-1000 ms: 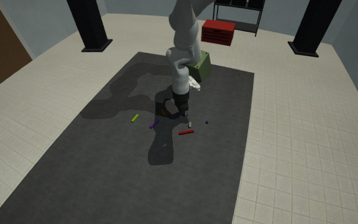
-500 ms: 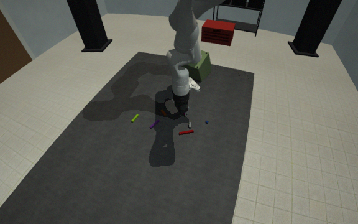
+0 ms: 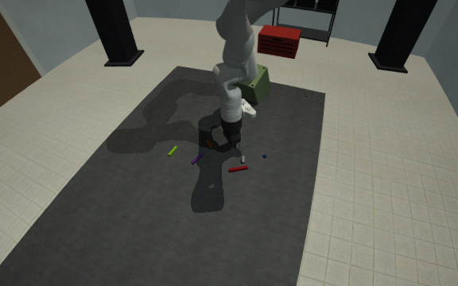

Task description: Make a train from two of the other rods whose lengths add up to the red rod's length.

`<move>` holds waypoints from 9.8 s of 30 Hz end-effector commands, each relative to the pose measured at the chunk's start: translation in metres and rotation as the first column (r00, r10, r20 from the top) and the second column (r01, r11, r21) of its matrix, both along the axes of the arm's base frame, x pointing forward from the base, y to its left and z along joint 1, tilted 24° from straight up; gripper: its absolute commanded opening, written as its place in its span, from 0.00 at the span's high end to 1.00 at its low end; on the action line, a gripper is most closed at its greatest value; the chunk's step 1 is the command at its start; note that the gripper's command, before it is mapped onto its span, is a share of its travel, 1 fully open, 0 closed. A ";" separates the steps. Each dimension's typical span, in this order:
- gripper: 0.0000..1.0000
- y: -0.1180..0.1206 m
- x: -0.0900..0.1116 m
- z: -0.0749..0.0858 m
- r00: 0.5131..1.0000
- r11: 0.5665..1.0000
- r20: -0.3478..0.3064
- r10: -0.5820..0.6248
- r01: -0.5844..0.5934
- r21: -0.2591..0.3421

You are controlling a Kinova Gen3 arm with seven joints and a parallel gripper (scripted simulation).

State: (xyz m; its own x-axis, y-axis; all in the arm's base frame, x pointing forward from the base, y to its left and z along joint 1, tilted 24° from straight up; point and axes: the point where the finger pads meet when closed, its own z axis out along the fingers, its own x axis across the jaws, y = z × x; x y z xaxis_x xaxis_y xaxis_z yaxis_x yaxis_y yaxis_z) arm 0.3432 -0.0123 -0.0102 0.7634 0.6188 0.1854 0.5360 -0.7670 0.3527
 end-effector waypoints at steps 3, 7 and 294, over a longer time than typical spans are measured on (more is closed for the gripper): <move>0.76 0.000 0.000 0.000 1.000 1.000 0.001 0.000 0.000 0.000; 0.76 0.000 0.000 0.000 1.000 1.000 0.001 0.000 0.000 0.000; 0.46 -0.244 0.046 0.110 -0.579 -0.762 -0.502 -0.643 0.421 0.492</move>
State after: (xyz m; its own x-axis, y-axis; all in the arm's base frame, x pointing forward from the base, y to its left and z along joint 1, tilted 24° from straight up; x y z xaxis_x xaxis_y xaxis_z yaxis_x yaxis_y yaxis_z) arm 0.3905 -0.2537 0.1036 -0.3071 -0.9503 0.0511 -0.8782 0.2623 -0.3999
